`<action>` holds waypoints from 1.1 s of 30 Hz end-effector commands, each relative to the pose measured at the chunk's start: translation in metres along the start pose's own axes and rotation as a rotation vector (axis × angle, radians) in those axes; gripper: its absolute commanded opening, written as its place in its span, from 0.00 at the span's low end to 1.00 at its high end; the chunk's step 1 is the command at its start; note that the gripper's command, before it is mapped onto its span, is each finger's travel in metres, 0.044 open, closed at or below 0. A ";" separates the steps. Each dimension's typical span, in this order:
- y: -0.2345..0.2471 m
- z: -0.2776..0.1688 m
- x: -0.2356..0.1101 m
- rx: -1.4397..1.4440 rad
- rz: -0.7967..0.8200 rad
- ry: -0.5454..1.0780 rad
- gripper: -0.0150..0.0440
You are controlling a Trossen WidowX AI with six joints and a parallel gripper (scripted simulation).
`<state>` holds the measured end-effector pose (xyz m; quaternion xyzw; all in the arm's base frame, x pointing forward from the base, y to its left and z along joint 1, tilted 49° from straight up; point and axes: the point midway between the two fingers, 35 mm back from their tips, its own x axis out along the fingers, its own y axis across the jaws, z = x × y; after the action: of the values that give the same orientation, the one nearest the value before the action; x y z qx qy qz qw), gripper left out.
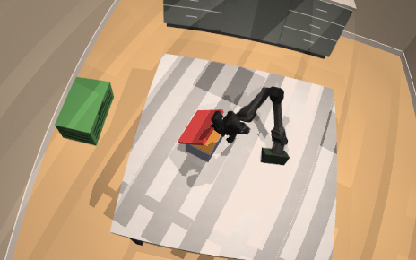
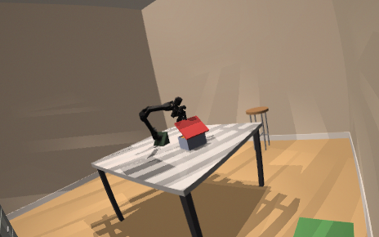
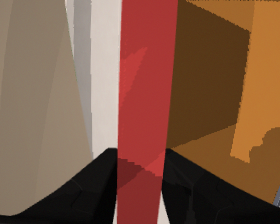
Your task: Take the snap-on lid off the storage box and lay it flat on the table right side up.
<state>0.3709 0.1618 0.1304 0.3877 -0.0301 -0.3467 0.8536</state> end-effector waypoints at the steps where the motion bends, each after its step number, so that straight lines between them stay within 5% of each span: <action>1: 0.006 0.000 -0.005 0.006 0.006 -0.003 0.25; 33: 0.003 0.047 -0.011 0.003 0.005 -0.003 0.25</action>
<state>0.3515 0.1433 0.1633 0.3888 -0.0336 -0.3454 0.8535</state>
